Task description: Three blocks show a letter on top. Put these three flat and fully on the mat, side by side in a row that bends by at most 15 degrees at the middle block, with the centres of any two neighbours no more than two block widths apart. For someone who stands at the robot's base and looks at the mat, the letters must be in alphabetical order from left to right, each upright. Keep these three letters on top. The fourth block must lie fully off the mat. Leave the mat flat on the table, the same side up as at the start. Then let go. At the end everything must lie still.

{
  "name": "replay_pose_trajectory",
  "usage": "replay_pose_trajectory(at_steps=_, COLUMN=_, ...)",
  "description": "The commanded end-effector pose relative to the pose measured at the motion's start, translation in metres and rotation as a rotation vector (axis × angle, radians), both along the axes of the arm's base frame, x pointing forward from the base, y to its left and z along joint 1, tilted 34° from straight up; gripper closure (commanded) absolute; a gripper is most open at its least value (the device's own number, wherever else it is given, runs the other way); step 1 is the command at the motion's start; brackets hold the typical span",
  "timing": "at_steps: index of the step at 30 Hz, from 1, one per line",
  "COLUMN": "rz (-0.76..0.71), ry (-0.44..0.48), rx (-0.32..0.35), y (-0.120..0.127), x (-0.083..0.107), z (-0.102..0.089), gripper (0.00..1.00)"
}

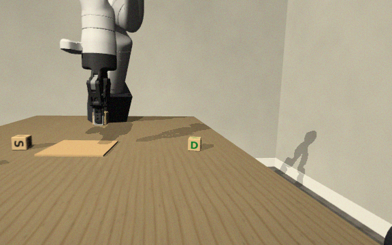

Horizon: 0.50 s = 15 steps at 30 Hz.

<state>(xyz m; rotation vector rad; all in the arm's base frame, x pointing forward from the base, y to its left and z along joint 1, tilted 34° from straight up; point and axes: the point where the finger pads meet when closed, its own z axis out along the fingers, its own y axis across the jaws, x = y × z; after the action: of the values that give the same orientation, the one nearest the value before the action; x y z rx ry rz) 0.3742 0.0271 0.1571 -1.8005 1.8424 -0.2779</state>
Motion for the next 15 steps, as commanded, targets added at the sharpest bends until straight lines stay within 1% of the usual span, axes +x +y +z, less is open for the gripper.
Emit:
replay_pose_trajectory(at_steps=1, rz=0.006, ry=0.005, rx=0.003, y=0.003, x=0.000, z=-0.003, gripper=0.74)
replay_pose_trajectory(at_steps=15, rz=0.006, ry=0.005, rx=0.003, y=0.006, x=0.006, z=-0.013, gripper=0.74)
